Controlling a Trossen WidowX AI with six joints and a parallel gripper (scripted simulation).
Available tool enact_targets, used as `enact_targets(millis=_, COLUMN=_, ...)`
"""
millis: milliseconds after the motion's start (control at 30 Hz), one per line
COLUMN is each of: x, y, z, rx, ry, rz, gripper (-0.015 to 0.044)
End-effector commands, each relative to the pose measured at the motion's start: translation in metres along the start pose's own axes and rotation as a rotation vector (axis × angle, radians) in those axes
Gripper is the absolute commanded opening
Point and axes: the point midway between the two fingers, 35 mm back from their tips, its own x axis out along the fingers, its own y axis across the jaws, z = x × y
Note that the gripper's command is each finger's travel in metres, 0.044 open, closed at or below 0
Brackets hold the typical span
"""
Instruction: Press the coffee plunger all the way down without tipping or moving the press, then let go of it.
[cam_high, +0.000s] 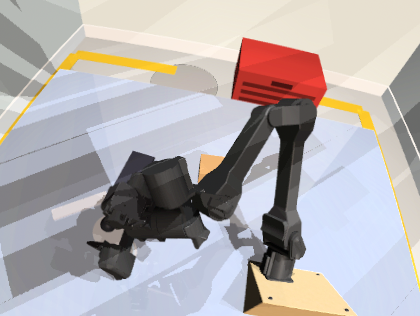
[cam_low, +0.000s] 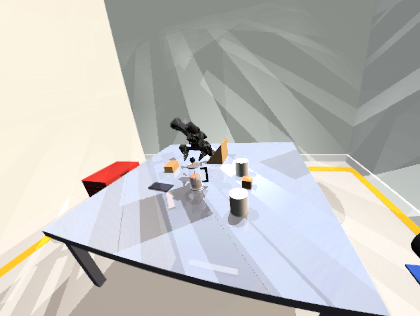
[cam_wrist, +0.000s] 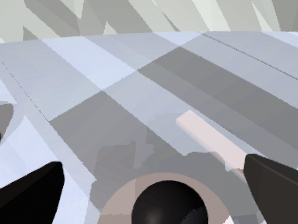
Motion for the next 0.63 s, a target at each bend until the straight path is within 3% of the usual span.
enact_targets(millis=0, x=-0.003, y=0.001, z=0.006, rx=0.001, ry=0.000, rz=0.005, gripper=0.0440)
enact_targets(millis=267, x=-0.049, y=-0.003, z=0.060, rx=-0.014, ry=0.015, rz=0.003, gripper=0.0440)
enact_targets(millis=600, x=-0.052, y=-0.003, z=0.060, rx=-0.014, ry=0.015, rz=0.002, gripper=0.0440)
